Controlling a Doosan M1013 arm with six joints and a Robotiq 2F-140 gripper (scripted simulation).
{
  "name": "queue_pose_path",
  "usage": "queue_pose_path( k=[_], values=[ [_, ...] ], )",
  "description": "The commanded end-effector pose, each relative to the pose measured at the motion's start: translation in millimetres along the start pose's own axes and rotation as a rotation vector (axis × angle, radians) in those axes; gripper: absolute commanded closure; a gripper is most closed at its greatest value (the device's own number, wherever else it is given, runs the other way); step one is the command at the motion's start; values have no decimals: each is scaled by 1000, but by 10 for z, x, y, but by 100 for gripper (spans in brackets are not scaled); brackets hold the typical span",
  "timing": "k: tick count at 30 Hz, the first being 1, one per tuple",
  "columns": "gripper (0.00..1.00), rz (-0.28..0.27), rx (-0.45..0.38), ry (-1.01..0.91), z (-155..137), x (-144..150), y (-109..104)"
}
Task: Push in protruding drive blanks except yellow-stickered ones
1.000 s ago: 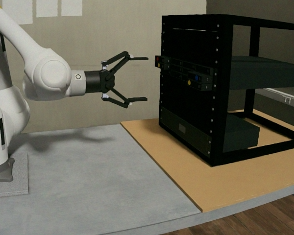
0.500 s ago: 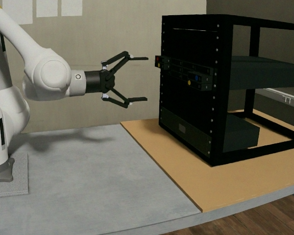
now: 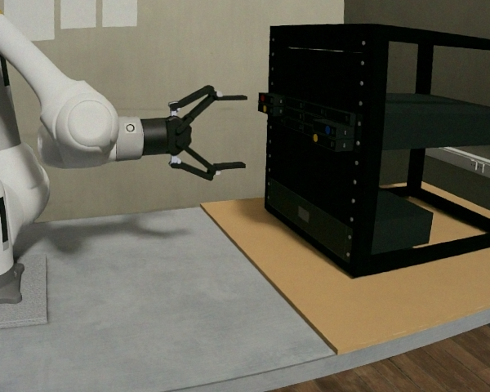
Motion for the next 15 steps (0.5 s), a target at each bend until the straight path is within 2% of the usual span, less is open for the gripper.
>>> queue_pose_path(
  k=[1, 15],
  values=[
    [0, -1, 0, 0, -1, 5, 2],
    [0, -1, 0, 0, 48, 18, 25]
  ],
)
Point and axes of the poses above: the point where the finger pads meet when closed, its own y axis out along the fingers, its own x axis across the jaws, z = x × y, the point moved 5 cm from there along -y, back along the fingers, and after that the axes turned 10 degrees about -y, right-handed, at the moved point
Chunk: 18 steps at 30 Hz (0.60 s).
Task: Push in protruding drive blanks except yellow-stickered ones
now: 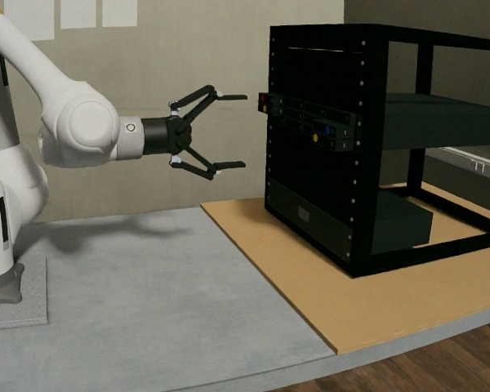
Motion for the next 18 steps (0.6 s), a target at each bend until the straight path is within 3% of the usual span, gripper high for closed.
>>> queue_pose_path(
  k=[1, 18],
  values=[
    [0, -1, 0, 0, 22, 11, 13],
    [0, -1, 0, 0, 301, 86, 143]
  ],
)
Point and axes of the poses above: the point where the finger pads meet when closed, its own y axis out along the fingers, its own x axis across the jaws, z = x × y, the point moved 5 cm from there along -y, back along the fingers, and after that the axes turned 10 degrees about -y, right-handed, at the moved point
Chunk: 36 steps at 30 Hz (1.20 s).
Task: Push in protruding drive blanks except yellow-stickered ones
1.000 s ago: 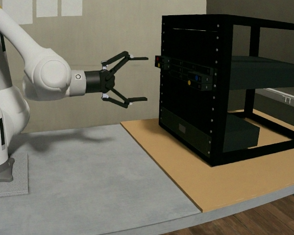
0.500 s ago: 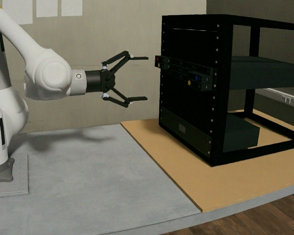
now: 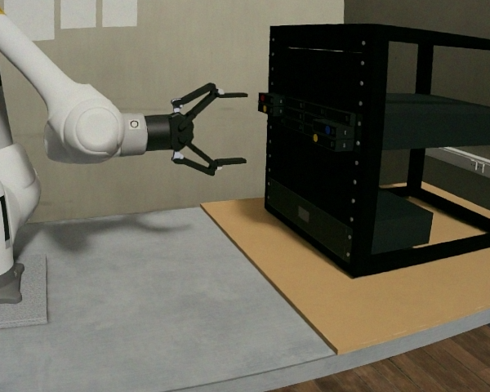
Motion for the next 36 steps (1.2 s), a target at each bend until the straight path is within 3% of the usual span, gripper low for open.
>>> queue_pose_path(
  k=[1, 27, 36],
  values=[
    [0, -1, -1, 0, 83, 28, 42],
    [0, -1, -1, 0, 956, 264, 452],
    [0, -1, -1, 0, 1429, 392, 674]
  ],
)
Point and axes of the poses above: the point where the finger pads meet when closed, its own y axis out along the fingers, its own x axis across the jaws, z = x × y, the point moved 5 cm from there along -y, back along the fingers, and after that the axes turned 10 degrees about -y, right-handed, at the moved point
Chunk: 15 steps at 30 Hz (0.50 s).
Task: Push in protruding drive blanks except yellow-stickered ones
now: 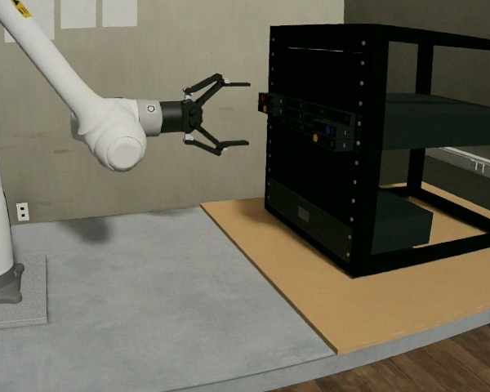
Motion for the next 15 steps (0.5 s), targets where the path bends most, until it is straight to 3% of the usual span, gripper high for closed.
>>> queue_pose_path(
  k=[1, 15],
  values=[
    [0, -1, -5, -1, 192, 60, 100],
    [0, -1, -5, -1, 831, 234, 402]
  ],
)
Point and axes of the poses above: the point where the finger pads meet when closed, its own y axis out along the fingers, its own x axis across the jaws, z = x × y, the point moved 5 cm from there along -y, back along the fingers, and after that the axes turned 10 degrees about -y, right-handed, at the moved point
